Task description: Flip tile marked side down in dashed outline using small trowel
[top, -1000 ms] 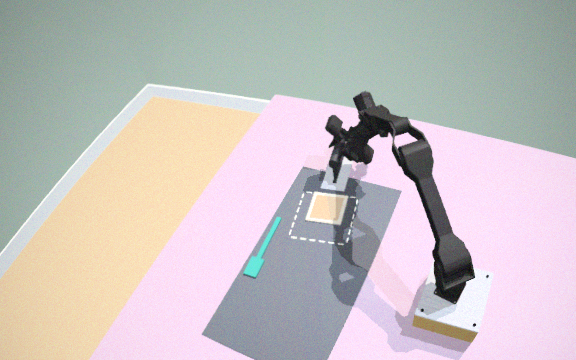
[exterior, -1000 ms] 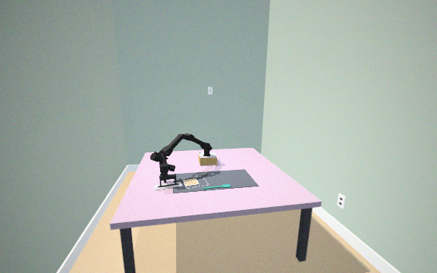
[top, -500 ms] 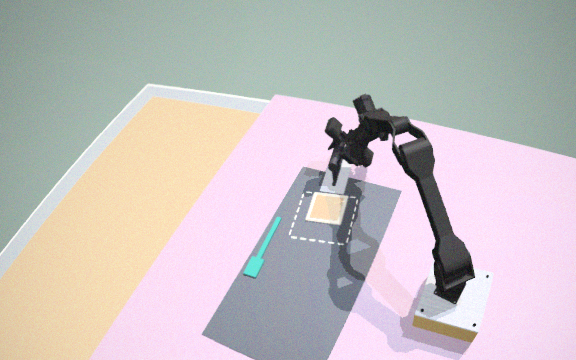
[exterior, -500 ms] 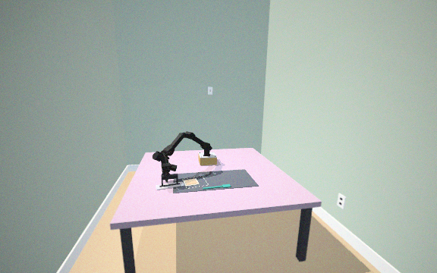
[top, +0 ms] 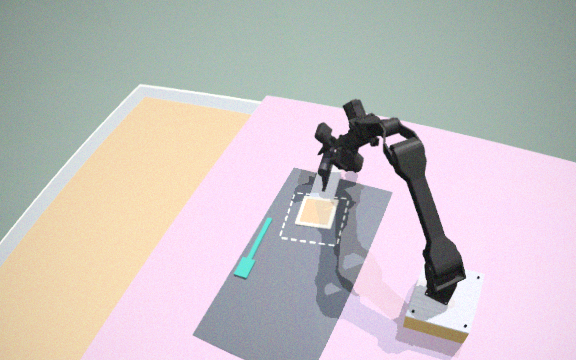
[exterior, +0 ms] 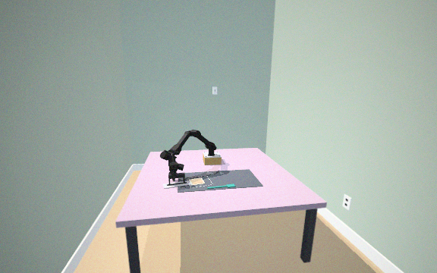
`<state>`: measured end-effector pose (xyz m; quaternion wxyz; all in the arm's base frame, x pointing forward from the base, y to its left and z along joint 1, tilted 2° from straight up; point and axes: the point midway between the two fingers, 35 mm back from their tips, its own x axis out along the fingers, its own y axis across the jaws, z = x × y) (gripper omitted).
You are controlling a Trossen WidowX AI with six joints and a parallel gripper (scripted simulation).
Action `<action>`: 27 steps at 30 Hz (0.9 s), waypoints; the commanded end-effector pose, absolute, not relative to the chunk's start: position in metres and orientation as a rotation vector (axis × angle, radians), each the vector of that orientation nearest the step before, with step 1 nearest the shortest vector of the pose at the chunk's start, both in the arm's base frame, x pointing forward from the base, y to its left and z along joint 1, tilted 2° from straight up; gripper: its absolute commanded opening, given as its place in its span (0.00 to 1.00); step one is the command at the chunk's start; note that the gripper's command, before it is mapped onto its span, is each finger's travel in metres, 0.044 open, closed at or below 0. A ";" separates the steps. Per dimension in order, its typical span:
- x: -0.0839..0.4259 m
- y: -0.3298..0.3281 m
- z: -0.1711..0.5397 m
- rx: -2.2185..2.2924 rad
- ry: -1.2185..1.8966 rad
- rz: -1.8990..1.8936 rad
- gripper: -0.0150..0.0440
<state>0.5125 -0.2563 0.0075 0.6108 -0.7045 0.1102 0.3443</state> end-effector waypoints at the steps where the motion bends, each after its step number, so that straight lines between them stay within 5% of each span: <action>1: 0.514 -0.251 0.008 -1.620 0.247 0.803 0.25; 27: 0.529 -0.296 0.049 -1.624 0.248 0.802 0.25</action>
